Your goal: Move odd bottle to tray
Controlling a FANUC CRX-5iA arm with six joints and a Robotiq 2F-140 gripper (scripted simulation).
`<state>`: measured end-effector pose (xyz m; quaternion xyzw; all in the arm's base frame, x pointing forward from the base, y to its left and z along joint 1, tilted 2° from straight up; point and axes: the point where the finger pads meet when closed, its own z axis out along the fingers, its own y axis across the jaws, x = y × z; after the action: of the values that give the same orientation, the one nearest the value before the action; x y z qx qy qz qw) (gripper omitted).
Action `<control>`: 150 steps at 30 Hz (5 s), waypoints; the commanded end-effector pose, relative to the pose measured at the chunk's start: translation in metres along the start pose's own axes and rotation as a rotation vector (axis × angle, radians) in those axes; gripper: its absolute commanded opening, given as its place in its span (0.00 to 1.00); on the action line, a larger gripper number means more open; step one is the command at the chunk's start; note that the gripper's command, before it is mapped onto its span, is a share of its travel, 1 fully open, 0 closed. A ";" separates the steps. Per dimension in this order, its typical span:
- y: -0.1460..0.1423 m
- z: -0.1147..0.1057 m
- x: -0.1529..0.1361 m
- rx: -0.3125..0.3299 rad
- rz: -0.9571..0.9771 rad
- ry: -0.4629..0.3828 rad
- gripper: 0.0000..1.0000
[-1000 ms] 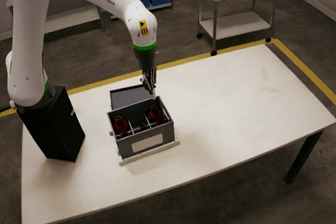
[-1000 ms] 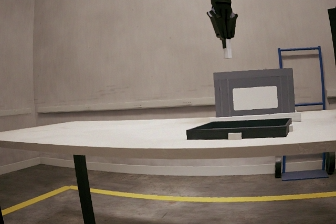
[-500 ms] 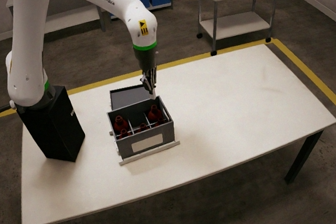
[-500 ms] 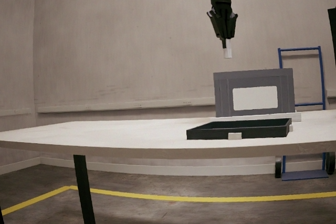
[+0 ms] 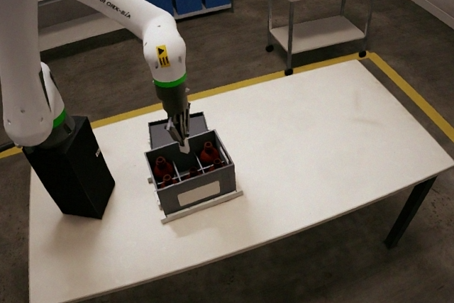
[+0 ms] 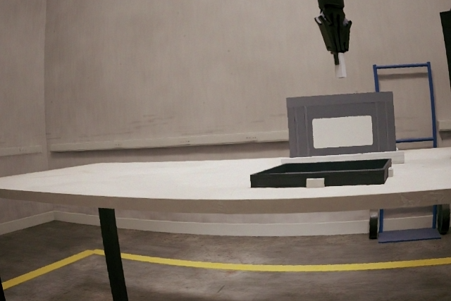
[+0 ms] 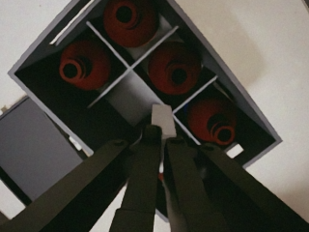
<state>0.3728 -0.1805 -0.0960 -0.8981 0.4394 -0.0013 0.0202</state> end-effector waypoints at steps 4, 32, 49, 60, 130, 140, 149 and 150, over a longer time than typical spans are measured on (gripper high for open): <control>0.066 0.000 -0.029 0.004 -0.001 0.004 0.10; 0.081 0.001 -0.038 0.004 -0.001 0.004 0.44; 0.081 0.001 -0.038 0.004 -0.001 0.004 0.44; 0.081 0.005 -0.038 0.004 -0.001 0.004 0.44; 0.081 0.045 -0.037 0.004 -0.001 0.004 0.44; 0.081 0.045 -0.037 0.004 -0.001 0.004 0.44; 0.081 0.045 -0.037 0.004 -0.001 0.004 0.44; 0.081 0.045 -0.037 0.004 -0.001 0.004 0.44</control>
<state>0.2862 -0.1990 -0.1437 -0.8982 0.4391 -0.0035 0.0214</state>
